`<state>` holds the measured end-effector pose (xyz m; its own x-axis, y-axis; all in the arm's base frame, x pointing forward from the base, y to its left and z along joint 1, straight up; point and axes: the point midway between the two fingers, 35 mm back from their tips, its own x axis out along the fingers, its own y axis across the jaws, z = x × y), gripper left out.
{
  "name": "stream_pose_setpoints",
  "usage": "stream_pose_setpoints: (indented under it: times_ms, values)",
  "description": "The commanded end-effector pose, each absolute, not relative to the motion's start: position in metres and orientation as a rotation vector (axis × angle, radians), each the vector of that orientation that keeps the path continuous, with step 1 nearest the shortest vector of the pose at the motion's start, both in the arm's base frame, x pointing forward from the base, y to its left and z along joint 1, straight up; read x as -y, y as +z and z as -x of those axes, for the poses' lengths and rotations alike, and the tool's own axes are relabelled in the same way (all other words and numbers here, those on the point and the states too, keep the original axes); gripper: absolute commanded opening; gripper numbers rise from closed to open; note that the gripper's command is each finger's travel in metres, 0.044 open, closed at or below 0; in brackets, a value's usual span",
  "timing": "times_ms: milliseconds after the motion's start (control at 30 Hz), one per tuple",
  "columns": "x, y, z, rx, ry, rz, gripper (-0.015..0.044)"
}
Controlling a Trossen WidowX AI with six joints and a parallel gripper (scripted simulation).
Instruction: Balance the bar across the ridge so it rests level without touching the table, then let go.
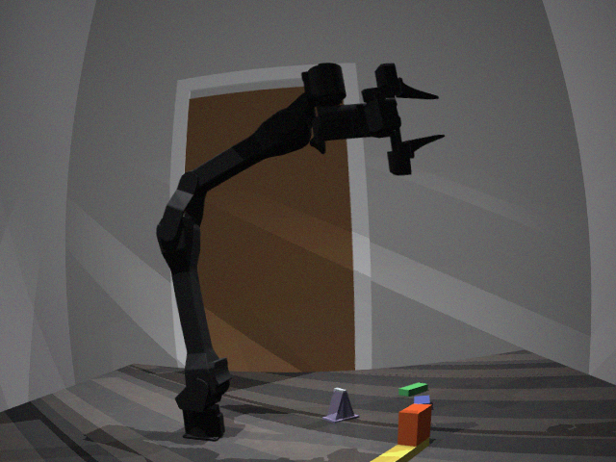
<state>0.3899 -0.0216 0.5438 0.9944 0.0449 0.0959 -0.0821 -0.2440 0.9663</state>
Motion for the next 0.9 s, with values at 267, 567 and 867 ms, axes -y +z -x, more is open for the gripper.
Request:
stream_pose_setpoints:
  times_ms: [267, 567, 867]
  values:
    - [0.076, 0.392, -0.427, -0.229, -0.491, -1.846, 0.0315]
    - [0.107, 0.297, -0.411, -0.421, -0.903, -1.819, 0.0315]
    - [0.127, 0.221, -0.368, -0.634, -1.303, -1.748, 0.0315]
